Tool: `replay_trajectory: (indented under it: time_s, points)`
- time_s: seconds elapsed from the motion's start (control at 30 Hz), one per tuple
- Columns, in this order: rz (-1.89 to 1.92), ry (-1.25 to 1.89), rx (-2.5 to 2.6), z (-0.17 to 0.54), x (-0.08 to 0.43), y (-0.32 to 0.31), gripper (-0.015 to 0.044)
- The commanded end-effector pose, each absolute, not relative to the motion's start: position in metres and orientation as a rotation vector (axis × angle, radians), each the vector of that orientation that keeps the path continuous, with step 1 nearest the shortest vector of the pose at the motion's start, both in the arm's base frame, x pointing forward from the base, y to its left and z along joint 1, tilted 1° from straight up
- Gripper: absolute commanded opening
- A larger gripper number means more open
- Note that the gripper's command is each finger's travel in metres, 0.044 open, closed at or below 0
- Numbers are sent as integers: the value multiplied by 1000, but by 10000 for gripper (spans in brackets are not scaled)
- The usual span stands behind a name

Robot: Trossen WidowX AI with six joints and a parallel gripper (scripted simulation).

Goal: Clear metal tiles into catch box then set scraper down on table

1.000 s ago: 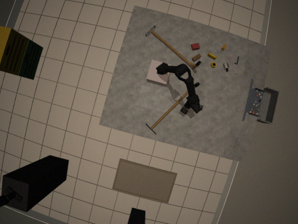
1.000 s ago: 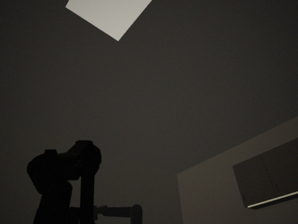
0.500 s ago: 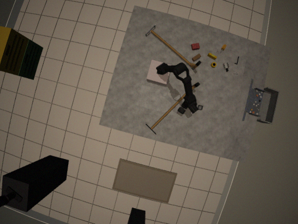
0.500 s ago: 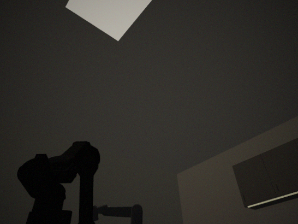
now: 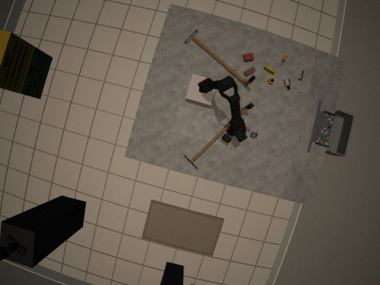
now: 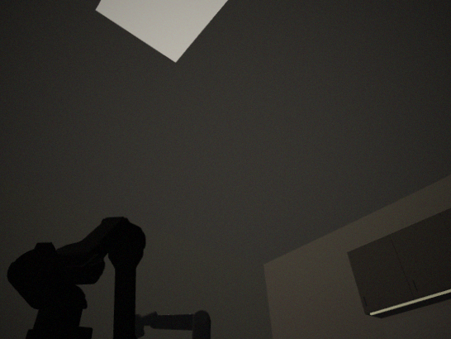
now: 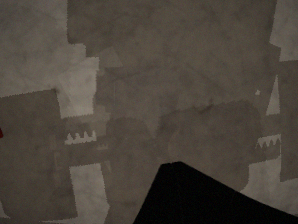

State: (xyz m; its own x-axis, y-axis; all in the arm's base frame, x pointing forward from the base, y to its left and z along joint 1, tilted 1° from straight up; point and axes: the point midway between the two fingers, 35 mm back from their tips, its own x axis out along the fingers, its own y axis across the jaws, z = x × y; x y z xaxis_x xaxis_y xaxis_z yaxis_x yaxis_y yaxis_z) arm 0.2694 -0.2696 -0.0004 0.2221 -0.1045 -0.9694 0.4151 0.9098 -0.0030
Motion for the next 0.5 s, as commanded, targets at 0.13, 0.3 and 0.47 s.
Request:
replay_trajectory:
  time_s: [0.13,0.3,0.47]
  points:
    - [-358,1307,284,-4,255,-267,0]
    - [-358,1307,284,-5,247,-266,0]
    - [-359,1307,283,-6,239,-265,0]
